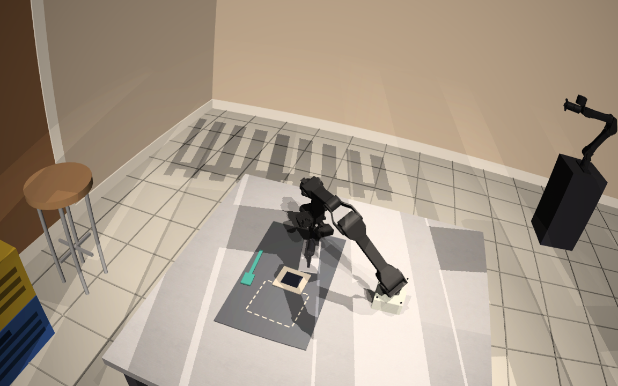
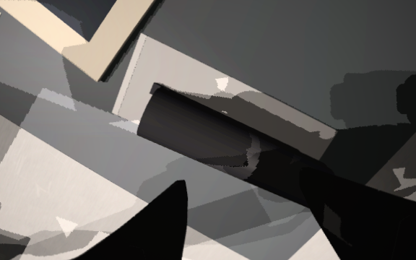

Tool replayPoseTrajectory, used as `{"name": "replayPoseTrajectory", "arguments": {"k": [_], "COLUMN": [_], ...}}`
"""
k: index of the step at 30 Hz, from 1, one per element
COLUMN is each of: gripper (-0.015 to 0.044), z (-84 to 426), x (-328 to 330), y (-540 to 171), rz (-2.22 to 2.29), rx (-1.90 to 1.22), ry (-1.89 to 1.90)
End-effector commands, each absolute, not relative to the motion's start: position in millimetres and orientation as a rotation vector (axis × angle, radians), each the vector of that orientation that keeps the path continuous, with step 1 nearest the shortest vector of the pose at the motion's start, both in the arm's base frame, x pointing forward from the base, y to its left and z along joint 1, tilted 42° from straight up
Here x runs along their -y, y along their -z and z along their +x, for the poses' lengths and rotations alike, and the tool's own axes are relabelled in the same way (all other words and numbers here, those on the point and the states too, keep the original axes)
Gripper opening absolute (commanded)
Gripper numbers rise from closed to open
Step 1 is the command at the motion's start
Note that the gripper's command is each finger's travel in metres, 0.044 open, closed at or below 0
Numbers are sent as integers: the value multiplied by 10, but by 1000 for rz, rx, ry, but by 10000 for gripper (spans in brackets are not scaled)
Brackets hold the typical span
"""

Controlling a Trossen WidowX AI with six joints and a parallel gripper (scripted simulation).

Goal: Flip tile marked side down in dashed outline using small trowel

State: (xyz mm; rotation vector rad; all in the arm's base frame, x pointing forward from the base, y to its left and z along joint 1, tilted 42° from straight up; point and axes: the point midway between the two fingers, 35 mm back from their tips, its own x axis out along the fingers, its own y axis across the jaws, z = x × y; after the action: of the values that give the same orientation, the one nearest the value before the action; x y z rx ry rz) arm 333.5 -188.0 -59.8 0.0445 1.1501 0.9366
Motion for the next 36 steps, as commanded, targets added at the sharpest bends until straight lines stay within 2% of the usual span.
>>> {"name": "replayPoseTrajectory", "arguments": {"k": [1, 26, 36], "gripper": [270, 270, 270], "z": [3338, 3345, 3353], "x": [1882, 1879, 1854], "y": [601, 604, 636], "rz": [-64, -758, -777], "rx": [-1086, -578, -562], "ry": [-1010, -1414, -1422]}}
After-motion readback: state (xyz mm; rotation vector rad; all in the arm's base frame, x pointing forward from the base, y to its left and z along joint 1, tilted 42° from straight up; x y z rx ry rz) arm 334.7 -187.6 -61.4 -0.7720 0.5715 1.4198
